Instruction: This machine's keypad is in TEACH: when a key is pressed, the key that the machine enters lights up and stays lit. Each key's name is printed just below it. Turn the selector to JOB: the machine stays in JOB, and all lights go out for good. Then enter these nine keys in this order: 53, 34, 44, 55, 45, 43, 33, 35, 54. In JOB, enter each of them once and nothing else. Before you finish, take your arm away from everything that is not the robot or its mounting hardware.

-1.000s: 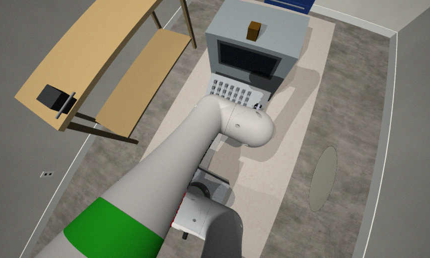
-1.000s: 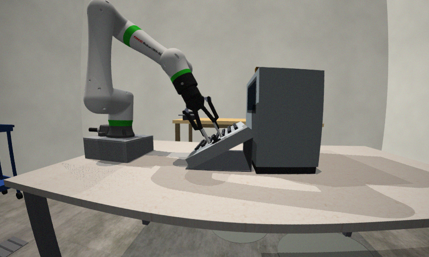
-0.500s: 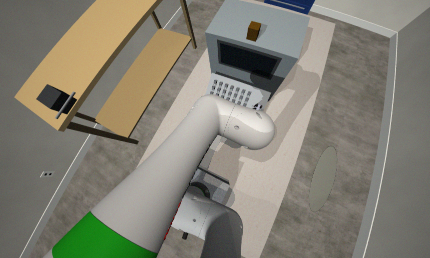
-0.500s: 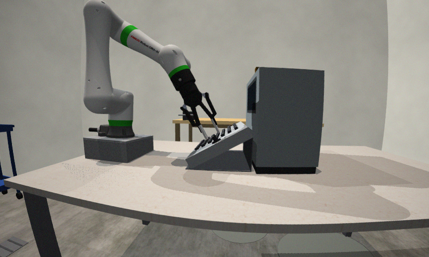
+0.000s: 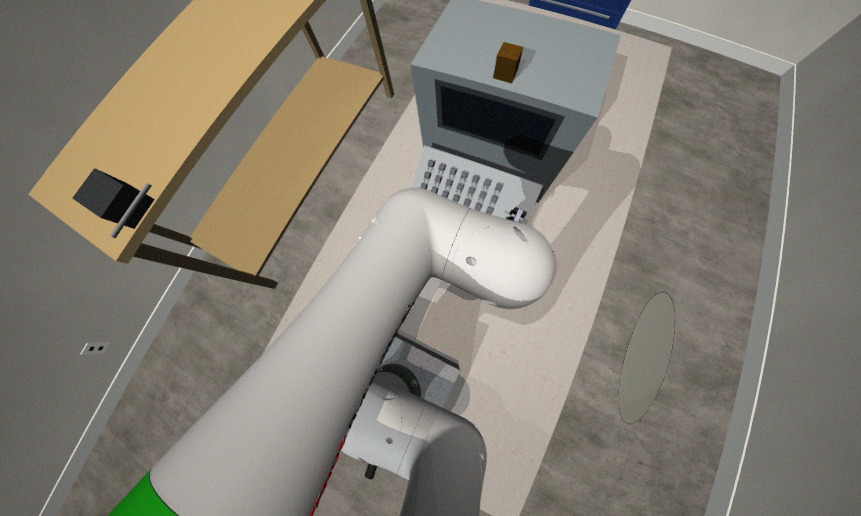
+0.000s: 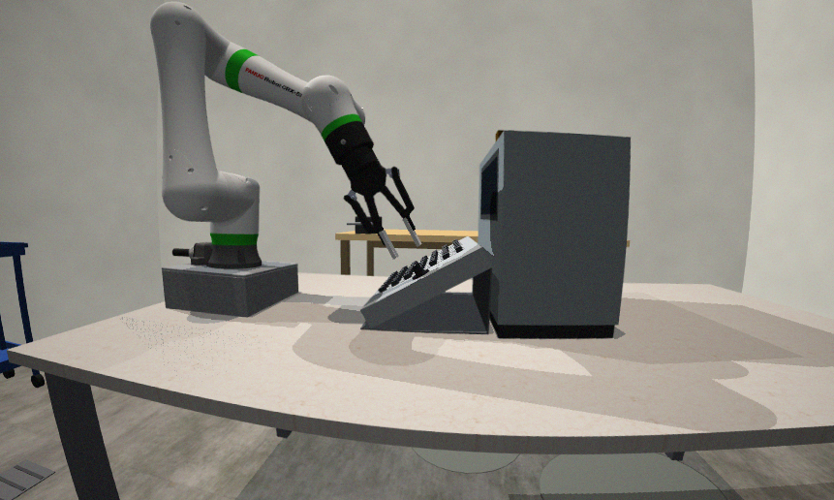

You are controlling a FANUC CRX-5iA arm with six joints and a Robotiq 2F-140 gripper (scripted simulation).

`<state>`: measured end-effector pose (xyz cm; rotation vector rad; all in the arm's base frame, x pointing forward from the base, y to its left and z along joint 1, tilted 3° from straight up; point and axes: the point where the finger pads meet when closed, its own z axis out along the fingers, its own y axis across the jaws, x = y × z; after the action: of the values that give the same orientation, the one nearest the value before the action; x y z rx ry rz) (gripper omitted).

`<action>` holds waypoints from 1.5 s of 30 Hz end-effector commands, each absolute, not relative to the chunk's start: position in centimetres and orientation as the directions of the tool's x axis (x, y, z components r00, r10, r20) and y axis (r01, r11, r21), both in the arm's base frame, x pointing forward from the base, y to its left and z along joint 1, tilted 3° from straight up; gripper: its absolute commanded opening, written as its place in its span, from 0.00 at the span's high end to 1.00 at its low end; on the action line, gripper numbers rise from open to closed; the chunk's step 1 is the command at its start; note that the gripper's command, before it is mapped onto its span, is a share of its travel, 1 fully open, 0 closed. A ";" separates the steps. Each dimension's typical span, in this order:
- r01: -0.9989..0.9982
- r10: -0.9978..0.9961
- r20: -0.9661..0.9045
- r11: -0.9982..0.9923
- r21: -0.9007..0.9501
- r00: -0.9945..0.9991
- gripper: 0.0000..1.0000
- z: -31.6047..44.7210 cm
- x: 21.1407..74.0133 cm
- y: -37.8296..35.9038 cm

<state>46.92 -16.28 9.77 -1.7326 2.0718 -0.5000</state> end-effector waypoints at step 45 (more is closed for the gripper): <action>-0.846 -0.987 -0.065 0.162 -0.509 -0.150 1.00 9.3 46.3 -13.7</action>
<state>46.76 -15.28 9.93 -1.7414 2.0602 -0.5032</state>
